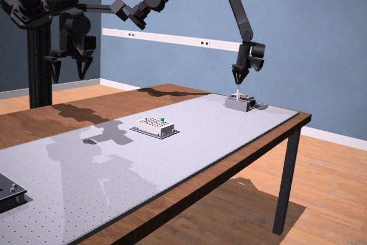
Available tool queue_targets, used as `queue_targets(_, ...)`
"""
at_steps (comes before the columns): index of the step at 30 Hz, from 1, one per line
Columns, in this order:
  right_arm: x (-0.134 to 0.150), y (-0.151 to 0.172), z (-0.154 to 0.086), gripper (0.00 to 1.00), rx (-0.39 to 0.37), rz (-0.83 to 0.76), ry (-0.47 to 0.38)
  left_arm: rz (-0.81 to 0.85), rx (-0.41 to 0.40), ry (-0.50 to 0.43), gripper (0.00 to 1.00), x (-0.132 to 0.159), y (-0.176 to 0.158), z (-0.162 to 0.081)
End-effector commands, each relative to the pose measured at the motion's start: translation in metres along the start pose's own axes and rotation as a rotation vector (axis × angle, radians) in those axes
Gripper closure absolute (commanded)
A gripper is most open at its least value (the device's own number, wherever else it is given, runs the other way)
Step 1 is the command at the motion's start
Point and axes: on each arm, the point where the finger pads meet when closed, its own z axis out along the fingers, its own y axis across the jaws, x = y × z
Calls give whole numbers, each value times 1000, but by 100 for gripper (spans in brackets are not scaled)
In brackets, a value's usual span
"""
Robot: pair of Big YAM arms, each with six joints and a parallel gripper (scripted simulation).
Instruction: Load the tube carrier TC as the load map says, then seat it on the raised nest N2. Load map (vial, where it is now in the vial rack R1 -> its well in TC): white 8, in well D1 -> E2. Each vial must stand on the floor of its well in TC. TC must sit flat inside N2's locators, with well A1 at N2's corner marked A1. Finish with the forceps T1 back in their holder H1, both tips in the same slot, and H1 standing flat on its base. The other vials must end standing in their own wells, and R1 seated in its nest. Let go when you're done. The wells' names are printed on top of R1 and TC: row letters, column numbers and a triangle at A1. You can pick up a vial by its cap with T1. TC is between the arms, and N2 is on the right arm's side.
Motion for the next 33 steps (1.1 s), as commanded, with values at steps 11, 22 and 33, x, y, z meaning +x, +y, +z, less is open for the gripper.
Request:
queue_targets(11,-6,0,-2,0,-1,-10,-16,-6,-5,-26,76,-9,0,-35)
queue_targets(22,-6,0,-2,0,-1,-10,-16,-4,-3,-20,76,-4,-2,-48)
queue_targets(33,-6,0,-2,0,-1,-10,-16,-20,-7,-124,76,1,-12,-58)
